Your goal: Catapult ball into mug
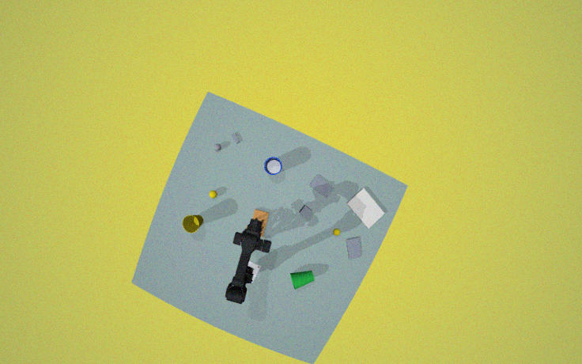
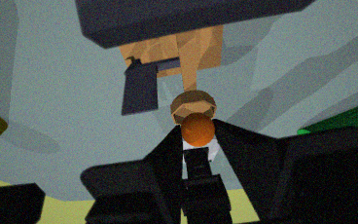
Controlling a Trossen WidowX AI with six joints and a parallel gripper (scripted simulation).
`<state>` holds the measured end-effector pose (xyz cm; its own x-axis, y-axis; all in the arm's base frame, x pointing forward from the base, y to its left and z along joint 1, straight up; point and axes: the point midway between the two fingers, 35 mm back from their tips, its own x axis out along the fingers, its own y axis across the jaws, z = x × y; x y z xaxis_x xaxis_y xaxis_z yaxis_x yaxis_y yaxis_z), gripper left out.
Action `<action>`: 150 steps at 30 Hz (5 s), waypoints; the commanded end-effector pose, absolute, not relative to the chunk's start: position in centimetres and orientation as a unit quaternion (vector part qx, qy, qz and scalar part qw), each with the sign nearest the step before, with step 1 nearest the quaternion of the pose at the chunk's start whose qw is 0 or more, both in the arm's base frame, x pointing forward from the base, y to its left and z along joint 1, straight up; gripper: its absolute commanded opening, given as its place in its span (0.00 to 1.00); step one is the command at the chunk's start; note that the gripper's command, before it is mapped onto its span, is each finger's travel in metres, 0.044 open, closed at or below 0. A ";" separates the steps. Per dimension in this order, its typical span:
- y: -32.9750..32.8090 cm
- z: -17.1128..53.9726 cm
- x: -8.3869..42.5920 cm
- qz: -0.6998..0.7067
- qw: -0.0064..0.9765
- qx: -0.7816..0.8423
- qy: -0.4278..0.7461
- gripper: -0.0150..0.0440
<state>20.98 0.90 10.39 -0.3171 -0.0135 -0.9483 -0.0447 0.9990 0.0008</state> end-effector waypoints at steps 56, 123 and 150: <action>-0.3 31.3 50.8 0.052 0.916 -0.088 0.387 1.00; 8.5 23.9 41.1 0.160 0.780 -0.335 0.504 0.25; 10.6 18.3 27.7 0.281 0.499 -0.633 0.521 0.25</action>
